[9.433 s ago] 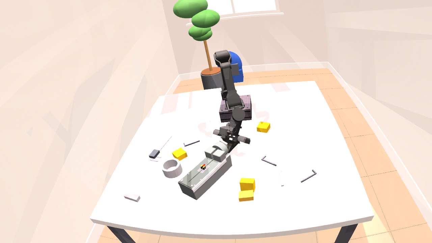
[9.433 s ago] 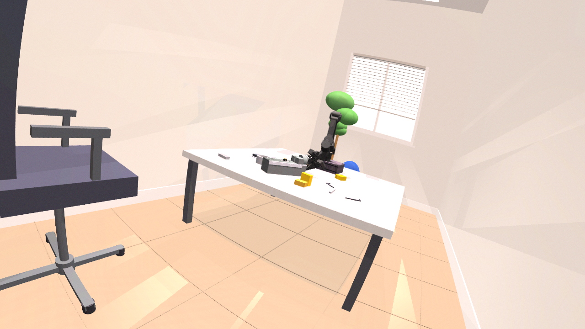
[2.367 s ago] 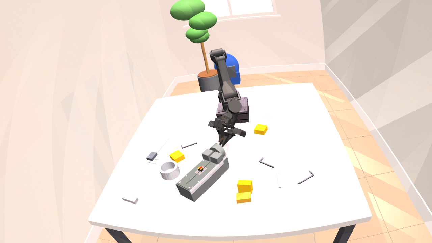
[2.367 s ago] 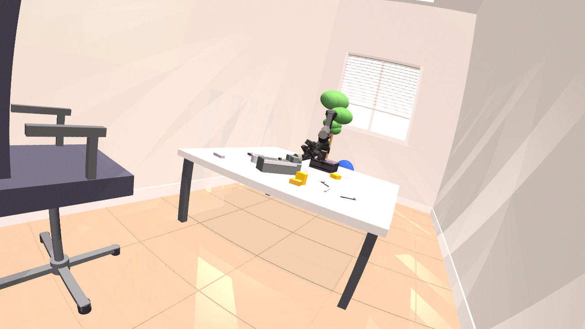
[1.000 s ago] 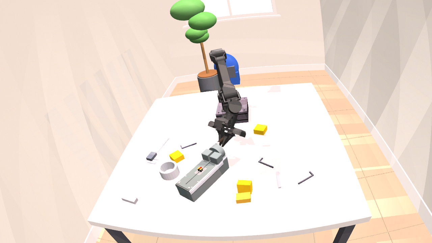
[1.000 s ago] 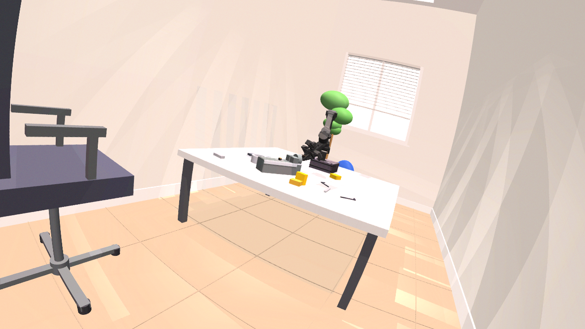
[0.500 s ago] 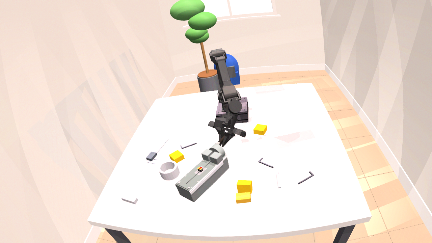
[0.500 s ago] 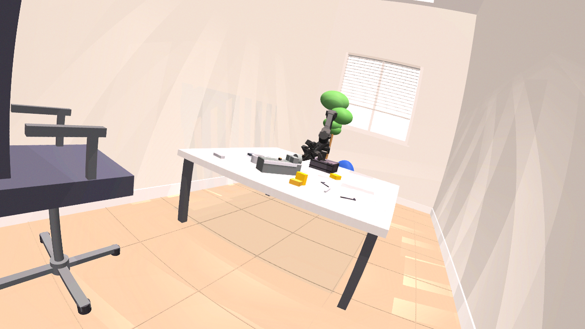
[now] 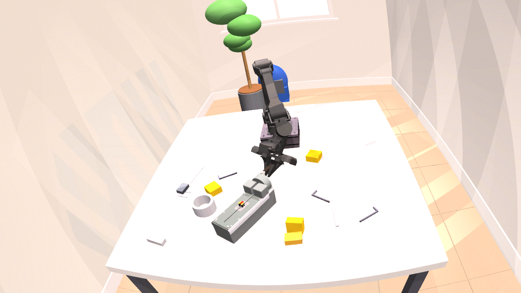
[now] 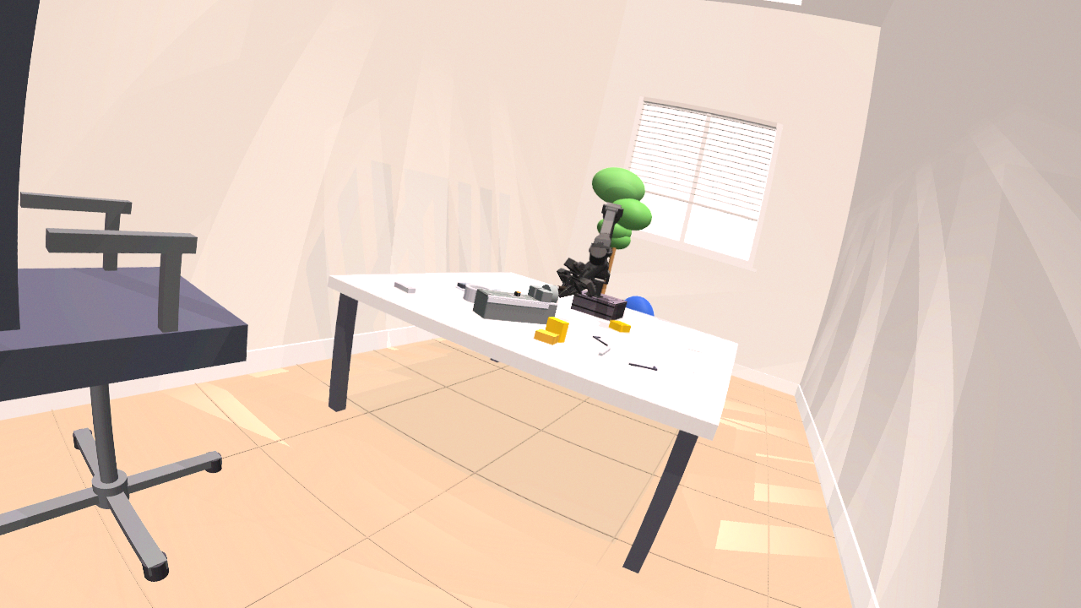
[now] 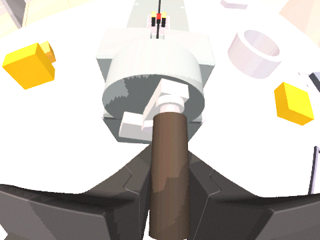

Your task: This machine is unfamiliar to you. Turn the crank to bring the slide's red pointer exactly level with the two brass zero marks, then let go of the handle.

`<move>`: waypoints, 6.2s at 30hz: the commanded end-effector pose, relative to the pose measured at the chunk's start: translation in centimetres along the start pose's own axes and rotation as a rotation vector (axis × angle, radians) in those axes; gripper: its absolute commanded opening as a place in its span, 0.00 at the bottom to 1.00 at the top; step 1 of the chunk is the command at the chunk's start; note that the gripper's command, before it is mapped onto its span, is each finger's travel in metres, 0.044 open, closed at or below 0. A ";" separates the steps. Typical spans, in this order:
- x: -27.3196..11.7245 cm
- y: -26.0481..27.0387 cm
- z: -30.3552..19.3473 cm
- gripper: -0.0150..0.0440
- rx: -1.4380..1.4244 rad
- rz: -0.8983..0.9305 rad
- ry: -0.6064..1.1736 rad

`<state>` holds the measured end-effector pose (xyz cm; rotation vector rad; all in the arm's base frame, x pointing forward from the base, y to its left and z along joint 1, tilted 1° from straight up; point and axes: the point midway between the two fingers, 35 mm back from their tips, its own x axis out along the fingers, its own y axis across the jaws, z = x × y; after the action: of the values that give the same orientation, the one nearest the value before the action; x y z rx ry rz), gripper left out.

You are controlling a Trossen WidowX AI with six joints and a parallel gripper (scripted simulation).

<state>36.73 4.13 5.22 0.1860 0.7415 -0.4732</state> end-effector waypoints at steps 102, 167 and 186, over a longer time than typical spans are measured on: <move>1.8 3.8 -1.9 0.52 0.003 0.024 -0.008; 1.7 -2.3 16.4 1.00 -0.244 0.290 0.091; 4.4 -2.3 13.7 1.00 -0.245 0.289 0.091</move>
<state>46.70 -3.89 12.11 0.0845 0.8430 -0.1034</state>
